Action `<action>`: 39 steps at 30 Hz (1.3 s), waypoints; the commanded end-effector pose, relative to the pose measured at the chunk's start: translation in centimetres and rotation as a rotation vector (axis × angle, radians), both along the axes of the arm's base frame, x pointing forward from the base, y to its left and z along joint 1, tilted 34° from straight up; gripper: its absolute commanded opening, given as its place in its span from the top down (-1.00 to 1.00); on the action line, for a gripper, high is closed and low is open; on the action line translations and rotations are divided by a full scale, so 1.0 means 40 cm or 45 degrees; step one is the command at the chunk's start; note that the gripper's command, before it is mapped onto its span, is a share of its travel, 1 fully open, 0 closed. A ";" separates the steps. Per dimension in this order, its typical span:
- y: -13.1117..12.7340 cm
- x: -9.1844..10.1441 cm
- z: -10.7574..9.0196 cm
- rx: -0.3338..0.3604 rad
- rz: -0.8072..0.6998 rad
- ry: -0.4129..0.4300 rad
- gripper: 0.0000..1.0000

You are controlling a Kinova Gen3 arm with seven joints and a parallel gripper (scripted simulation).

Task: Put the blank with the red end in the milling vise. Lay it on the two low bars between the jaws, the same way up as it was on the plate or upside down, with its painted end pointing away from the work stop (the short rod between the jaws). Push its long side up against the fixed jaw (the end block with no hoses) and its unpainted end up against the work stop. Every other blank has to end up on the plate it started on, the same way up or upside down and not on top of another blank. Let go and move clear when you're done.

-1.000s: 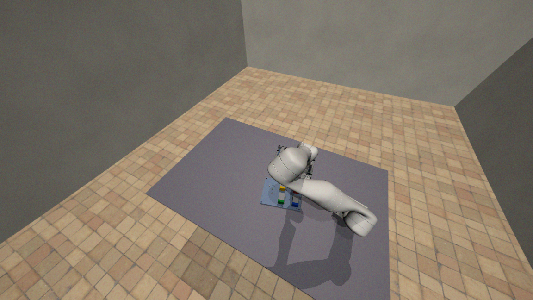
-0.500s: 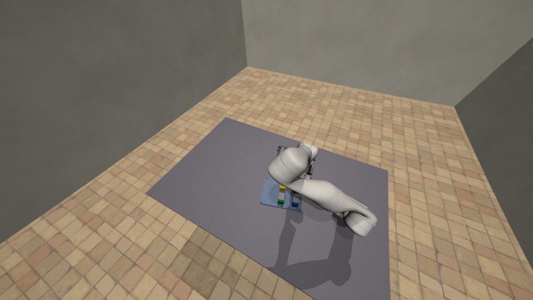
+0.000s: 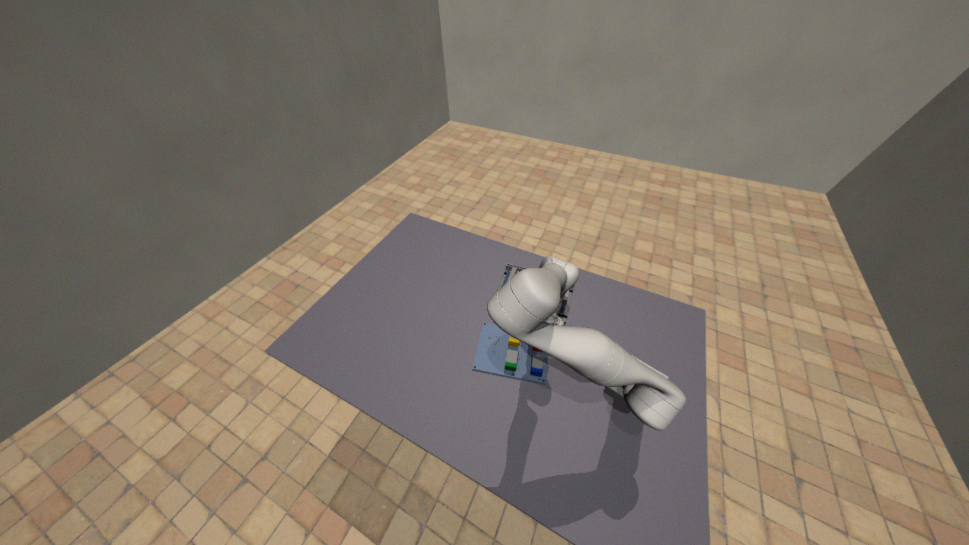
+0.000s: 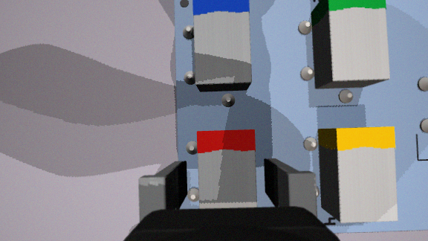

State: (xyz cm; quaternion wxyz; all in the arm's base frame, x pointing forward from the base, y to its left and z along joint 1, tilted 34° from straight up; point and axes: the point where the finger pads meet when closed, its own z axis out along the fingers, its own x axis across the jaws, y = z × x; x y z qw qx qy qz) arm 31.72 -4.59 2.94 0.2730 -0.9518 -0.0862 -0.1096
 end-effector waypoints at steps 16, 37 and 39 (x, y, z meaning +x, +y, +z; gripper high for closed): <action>-0.005 0.002 0.006 -0.002 -0.001 -0.003 -1.00; 0.003 0.005 -0.007 -0.002 -0.001 -0.004 -1.00; 0.004 0.005 -0.008 -0.002 -0.001 -0.003 -1.00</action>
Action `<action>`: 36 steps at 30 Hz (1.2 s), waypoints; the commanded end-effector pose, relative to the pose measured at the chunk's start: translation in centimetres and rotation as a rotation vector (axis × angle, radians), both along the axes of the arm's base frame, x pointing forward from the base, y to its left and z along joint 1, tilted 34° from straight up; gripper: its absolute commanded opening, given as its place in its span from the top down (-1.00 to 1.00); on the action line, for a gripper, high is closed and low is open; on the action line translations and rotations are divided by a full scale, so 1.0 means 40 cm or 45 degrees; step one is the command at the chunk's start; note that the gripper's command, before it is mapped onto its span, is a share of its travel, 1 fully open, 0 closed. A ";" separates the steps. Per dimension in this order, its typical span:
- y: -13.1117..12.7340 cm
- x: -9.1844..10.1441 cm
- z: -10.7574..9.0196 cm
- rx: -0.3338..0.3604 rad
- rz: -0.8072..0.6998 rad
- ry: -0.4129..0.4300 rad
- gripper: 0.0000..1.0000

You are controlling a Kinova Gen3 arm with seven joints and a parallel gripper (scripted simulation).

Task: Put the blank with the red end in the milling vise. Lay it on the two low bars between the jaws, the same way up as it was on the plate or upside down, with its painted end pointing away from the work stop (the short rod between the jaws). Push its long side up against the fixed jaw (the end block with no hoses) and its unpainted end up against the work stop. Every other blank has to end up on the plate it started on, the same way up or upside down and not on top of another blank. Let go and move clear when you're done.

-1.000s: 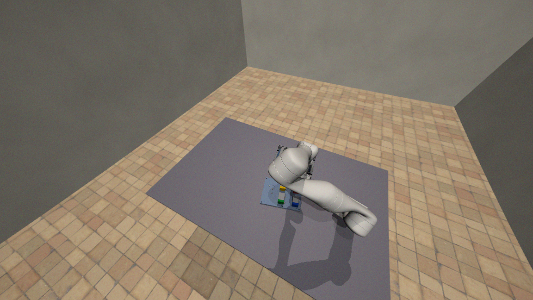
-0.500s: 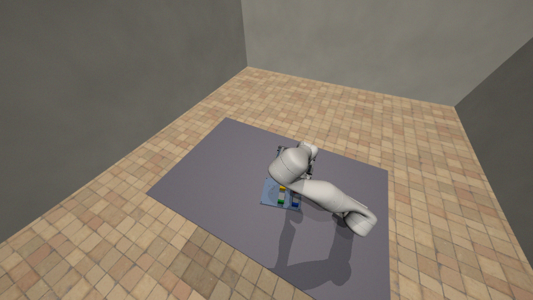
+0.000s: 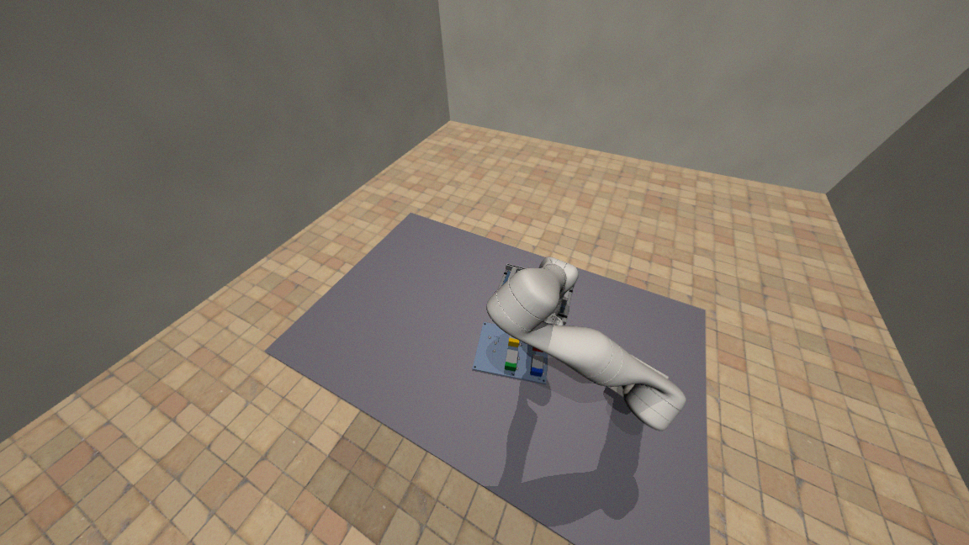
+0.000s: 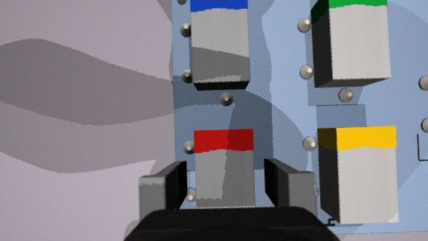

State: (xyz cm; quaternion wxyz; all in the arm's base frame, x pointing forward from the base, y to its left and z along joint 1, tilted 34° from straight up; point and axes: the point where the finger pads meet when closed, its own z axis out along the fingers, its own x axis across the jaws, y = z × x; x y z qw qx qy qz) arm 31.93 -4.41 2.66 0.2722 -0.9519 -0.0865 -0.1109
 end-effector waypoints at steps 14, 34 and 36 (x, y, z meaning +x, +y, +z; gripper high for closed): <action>0.005 0.002 -0.009 0.000 -0.001 0.000 -1.00; 0.013 0.005 -0.020 -0.001 -0.001 -0.001 1.00; 0.013 0.005 -0.020 -0.001 -0.001 -0.001 1.00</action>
